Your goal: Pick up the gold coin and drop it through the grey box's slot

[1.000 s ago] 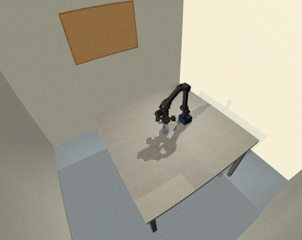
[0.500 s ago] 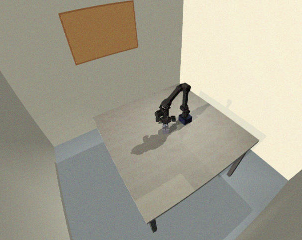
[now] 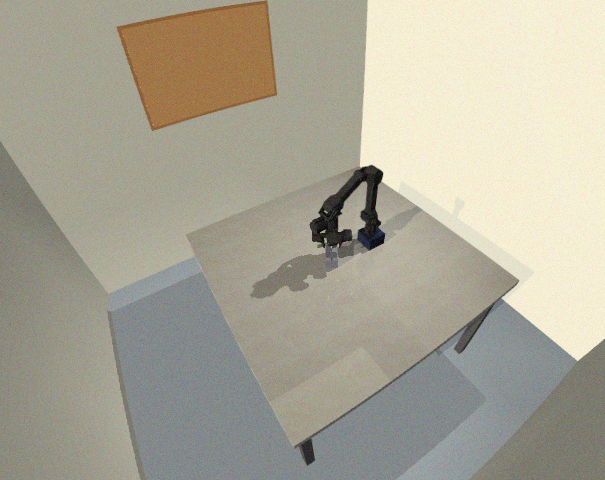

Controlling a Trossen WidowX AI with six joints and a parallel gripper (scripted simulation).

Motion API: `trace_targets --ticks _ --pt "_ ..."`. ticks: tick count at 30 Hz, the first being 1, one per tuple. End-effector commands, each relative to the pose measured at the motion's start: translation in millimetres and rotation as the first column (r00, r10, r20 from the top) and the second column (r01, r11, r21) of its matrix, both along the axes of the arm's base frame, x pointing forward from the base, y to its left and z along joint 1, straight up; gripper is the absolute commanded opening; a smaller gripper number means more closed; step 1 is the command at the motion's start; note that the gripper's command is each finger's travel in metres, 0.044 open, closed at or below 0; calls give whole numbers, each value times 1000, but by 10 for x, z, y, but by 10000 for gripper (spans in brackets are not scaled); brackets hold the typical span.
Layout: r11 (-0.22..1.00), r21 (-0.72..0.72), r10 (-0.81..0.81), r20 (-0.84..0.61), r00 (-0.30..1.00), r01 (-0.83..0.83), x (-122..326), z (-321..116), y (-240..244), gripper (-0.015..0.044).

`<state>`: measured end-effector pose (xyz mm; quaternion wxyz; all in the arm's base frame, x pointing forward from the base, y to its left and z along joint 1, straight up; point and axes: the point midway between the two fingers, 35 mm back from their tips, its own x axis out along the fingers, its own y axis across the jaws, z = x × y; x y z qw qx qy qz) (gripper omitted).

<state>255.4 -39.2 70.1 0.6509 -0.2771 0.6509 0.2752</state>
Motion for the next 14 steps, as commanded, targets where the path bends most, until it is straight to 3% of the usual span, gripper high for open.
trace_targets --ticks 1,4,14 --pt "1000 -1 0 5 1000 0 11 145 -2 440" --pt "1000 0 0 -1 1000 0 -36 465 7 440" --pt "1000 0 0 -2 1000 0 -42 490 7 440"
